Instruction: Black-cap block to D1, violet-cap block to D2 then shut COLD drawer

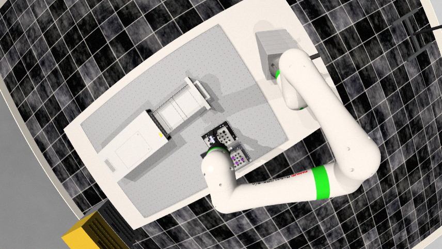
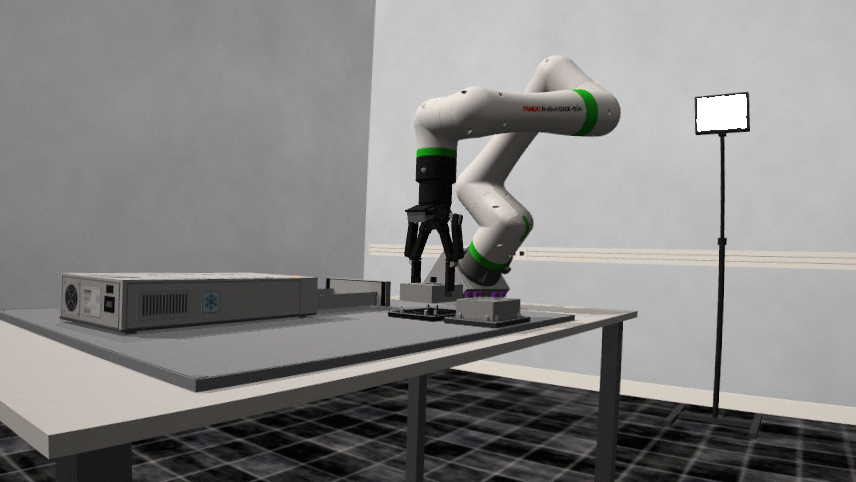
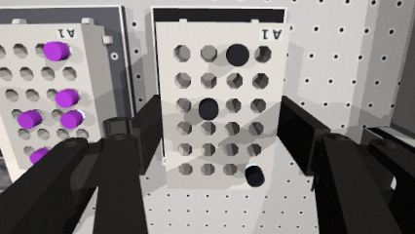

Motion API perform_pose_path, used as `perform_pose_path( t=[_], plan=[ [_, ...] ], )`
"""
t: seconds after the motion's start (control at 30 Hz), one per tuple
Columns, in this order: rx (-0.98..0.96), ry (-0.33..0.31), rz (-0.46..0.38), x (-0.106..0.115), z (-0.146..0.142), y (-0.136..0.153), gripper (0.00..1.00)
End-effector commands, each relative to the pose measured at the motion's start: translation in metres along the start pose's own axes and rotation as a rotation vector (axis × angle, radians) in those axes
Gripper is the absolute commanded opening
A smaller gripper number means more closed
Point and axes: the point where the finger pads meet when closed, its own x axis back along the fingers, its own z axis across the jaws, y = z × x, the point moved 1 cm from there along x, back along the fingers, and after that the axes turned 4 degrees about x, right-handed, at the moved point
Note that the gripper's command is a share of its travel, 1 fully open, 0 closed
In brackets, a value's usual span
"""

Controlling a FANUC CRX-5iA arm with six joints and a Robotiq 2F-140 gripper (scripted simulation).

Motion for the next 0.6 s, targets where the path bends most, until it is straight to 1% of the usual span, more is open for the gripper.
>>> perform_pose_path(
  t=[0.0,0.57],
  plan=[
    [0.001,0.001,0.001,0.002,0.0,0.0,0.1],
    [0.001,0.001,0.001,0.013,0.0,0.0,0.1]
  ],
)
